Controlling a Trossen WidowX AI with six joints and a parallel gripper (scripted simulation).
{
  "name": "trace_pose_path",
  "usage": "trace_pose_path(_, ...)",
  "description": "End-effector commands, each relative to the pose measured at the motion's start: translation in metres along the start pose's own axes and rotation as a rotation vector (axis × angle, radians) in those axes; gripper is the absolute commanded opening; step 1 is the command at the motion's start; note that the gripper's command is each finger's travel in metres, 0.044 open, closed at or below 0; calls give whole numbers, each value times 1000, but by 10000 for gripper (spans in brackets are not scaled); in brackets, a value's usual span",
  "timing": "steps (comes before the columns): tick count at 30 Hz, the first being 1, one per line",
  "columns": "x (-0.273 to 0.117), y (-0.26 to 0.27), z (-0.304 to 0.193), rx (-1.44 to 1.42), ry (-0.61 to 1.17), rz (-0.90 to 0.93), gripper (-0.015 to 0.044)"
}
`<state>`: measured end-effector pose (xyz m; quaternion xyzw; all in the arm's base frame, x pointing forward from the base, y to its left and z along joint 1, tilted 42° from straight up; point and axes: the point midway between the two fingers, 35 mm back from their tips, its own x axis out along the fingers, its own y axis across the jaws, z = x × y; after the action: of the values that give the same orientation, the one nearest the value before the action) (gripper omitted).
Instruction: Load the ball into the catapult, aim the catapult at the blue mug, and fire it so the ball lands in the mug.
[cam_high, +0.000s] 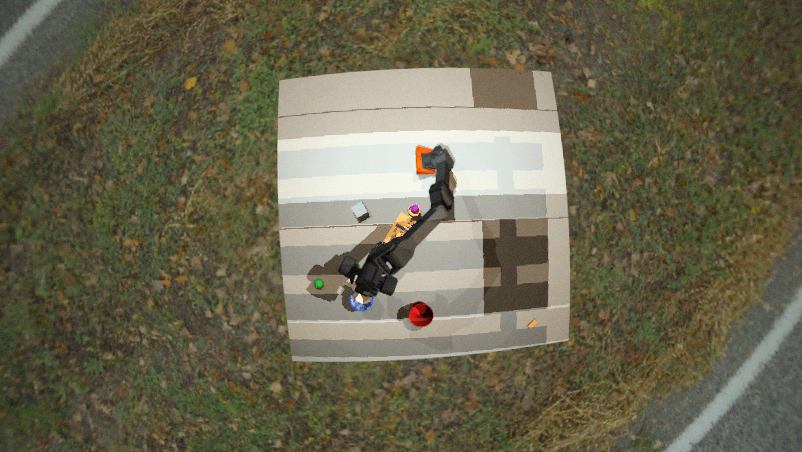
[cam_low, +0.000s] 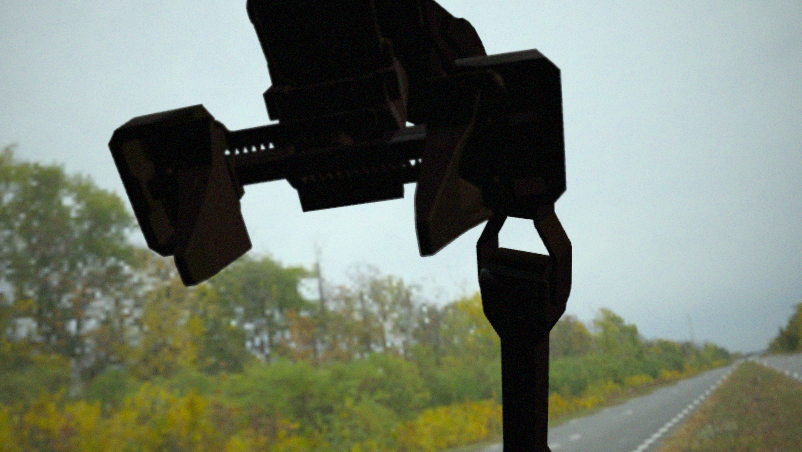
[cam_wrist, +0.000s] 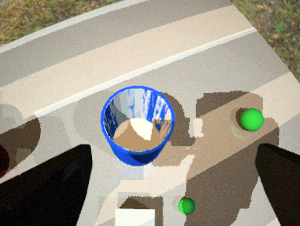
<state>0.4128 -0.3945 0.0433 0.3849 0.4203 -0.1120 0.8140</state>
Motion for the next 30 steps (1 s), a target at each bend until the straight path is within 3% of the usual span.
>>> trace_pose_path(1, 0, 2, 1, 0, -3, 4, 256)
trace_pose_path(11, 0, 2, 1, 0, -3, 4, 0)
trace_pose_path(21, 0, 3, 1, -4, -1, 3, 0)
trace_pose_path(30, 4, 31, -32, -187, 120, -55, 0)
